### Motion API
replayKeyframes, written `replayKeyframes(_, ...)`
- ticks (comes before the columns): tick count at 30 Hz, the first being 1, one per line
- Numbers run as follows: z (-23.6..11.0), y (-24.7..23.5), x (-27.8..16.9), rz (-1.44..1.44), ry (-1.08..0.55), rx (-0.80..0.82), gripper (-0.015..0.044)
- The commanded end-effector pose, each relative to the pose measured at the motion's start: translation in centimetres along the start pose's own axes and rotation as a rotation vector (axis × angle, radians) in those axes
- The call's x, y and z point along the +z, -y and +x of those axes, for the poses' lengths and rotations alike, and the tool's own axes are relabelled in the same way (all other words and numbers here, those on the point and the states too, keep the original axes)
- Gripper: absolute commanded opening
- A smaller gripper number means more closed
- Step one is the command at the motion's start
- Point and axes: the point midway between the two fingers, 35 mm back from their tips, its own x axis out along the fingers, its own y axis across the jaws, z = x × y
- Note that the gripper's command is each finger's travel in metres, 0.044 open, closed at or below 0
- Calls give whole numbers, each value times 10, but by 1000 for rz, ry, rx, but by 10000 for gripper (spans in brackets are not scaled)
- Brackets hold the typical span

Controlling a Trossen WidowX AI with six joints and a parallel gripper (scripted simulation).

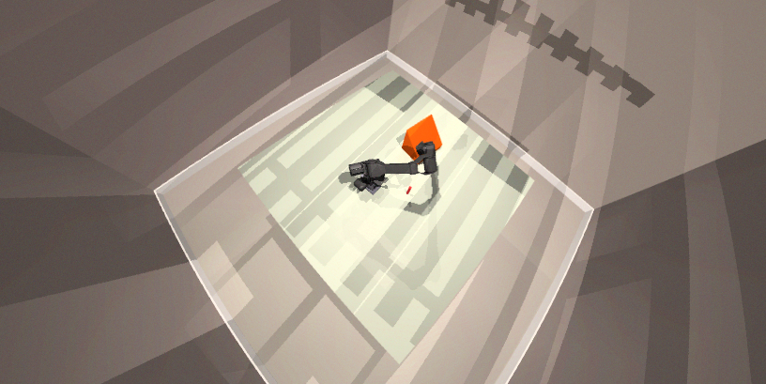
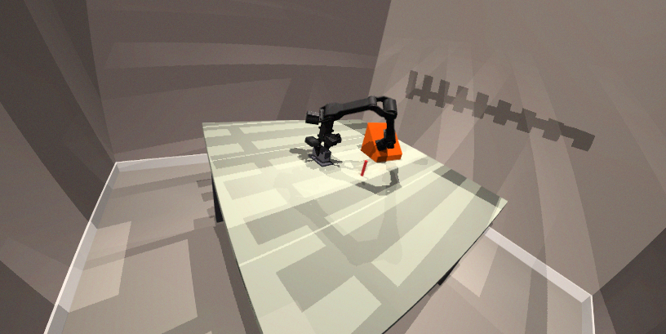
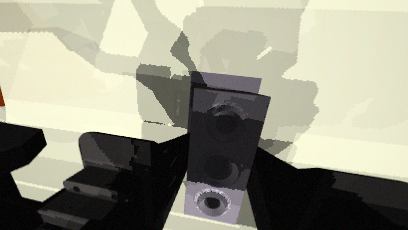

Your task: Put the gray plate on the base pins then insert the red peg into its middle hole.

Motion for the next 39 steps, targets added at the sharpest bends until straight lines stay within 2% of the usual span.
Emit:
replayKeyframes(1,0,0,0,-2,0,0,105)
replayKeyframes(14,0,0,0,-2,0,0,440)
replayKeyframes(18,0,0,0,-2,0,0,440)
replayKeyframes(20,-11,2,-1,-1,-2,1,440)
replayKeyframes(25,-92,4,-3,3,-3,3,440)
replayKeyframes(27,-115,1,-2,4,-1,4,440)
replayKeyframes(36,-118,5,-3,19,0,4,440)
replayKeyframes(39,-122,1,15,234,-1,4,440)
